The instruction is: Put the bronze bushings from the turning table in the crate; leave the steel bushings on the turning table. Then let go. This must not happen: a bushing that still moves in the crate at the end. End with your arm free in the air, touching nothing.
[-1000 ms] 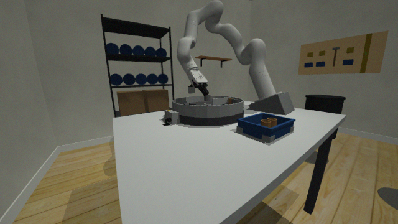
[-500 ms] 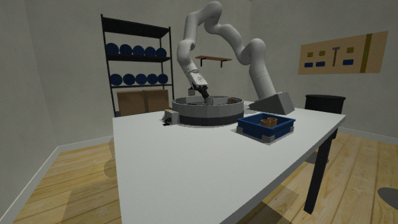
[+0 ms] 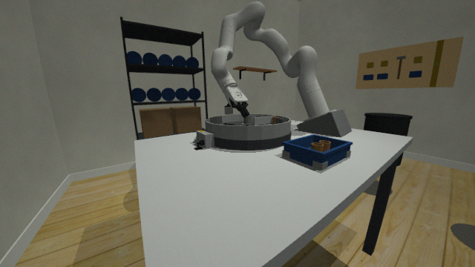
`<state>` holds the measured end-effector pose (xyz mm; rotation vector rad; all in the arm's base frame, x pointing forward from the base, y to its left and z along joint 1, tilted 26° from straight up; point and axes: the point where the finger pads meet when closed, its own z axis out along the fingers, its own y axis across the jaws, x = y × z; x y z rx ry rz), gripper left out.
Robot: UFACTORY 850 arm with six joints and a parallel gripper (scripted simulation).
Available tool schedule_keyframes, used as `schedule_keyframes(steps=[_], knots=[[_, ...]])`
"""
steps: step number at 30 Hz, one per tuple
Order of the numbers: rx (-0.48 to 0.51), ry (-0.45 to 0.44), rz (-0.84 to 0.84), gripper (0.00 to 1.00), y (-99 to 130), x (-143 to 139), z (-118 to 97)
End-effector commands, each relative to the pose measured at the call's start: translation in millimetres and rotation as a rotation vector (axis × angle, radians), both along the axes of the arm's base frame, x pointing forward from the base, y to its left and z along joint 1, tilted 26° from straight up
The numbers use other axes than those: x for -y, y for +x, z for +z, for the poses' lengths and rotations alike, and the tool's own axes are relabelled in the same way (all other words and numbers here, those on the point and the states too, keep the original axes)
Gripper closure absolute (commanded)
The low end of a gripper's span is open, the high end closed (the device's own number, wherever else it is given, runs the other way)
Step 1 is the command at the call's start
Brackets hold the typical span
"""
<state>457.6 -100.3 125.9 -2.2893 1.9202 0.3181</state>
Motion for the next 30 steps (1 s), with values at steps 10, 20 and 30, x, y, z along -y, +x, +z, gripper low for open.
schedule_keyframes(steps=[10,20,30], knots=[[0.001,0.0,0.0,1.0,0.7,1.1,-1.8],[0.001,0.0,0.0,1.0,0.9,2.2,-4.1],[0.001,0.0,0.0,1.0,0.9,2.5,-4.6]])
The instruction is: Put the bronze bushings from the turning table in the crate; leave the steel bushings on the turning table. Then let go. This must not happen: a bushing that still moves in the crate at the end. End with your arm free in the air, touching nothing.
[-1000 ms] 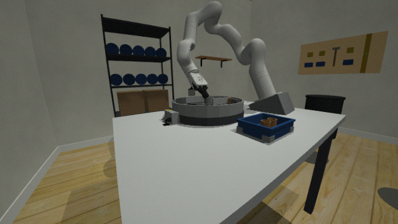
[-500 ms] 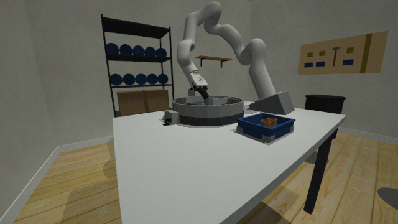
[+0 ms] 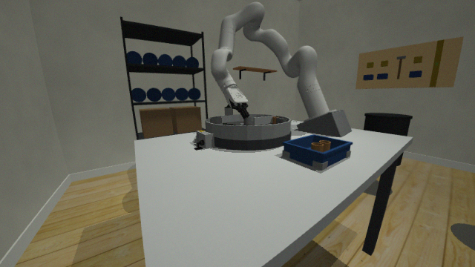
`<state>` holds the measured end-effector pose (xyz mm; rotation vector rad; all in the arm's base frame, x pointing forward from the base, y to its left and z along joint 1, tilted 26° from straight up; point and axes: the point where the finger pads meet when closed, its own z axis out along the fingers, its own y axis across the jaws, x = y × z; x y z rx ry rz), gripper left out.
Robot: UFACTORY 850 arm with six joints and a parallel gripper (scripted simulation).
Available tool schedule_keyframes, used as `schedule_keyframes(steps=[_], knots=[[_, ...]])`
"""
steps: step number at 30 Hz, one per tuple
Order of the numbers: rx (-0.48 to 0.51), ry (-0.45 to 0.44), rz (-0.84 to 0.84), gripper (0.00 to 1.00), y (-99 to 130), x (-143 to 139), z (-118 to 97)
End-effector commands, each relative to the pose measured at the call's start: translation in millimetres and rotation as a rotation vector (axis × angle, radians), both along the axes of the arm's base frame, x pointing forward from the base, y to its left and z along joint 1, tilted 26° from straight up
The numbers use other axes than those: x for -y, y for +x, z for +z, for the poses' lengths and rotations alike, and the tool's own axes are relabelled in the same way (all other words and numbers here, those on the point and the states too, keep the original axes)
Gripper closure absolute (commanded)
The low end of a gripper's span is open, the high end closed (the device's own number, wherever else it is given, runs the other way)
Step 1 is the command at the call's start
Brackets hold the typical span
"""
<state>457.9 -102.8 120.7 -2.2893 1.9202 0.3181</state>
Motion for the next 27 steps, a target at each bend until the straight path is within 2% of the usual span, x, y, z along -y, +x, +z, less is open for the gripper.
schedule_keyframes(steps=[1,8,9,27], knots=[[0.001,0.0,0.0,1.0,0.6,0.0,0.5],[0.001,0.0,0.0,1.0,0.6,0.0,0.5],[0.001,0.0,0.0,0.88,0.6,0.0,0.5],[0.001,0.0,0.0,0.88,0.6,0.0,0.5]])
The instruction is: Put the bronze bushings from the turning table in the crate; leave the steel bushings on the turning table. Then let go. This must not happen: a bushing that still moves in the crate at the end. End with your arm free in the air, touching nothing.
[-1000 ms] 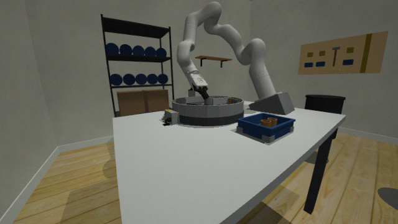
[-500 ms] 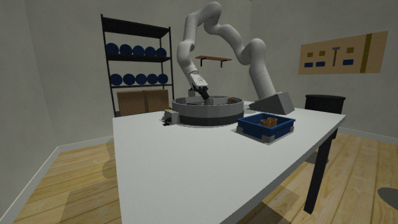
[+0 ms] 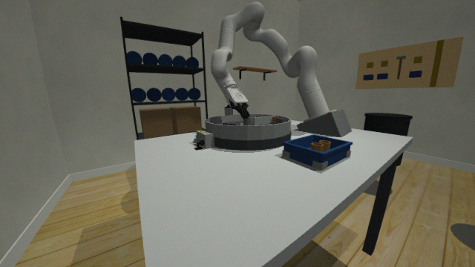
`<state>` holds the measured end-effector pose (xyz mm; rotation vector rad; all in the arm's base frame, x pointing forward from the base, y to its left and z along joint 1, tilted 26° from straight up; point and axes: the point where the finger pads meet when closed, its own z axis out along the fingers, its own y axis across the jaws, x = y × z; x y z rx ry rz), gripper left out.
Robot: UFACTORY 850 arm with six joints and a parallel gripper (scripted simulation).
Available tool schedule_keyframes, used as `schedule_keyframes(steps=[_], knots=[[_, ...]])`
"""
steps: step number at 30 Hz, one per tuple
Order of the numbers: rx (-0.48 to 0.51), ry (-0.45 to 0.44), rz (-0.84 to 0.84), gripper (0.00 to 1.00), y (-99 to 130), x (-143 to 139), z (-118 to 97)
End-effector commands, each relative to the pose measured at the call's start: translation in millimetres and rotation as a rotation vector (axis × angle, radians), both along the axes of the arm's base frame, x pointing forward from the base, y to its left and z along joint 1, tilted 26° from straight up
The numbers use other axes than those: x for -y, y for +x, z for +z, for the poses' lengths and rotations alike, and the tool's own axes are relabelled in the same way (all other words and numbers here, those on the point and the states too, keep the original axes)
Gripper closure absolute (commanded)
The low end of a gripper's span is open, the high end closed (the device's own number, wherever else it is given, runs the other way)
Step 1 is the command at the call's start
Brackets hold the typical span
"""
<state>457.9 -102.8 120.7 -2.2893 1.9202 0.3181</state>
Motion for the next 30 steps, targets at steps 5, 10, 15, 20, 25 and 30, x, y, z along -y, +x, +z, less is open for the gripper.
schedule_keyframes(steps=[5,10,15,20,25,30], knots=[[0.001,0.0,0.0,0.88,0.6,0.0,0.6],[0.001,0.0,0.0,0.88,0.6,0.0,0.6],[0.001,0.0,0.0,0.88,0.6,0.0,0.6],[0.001,0.0,0.0,0.88,0.1,-4.4,9.8],[0.001,0.0,0.0,0.88,-0.8,-12.4,26.5],[0.001,0.0,0.0,0.88,-0.9,-12.8,27.5]])
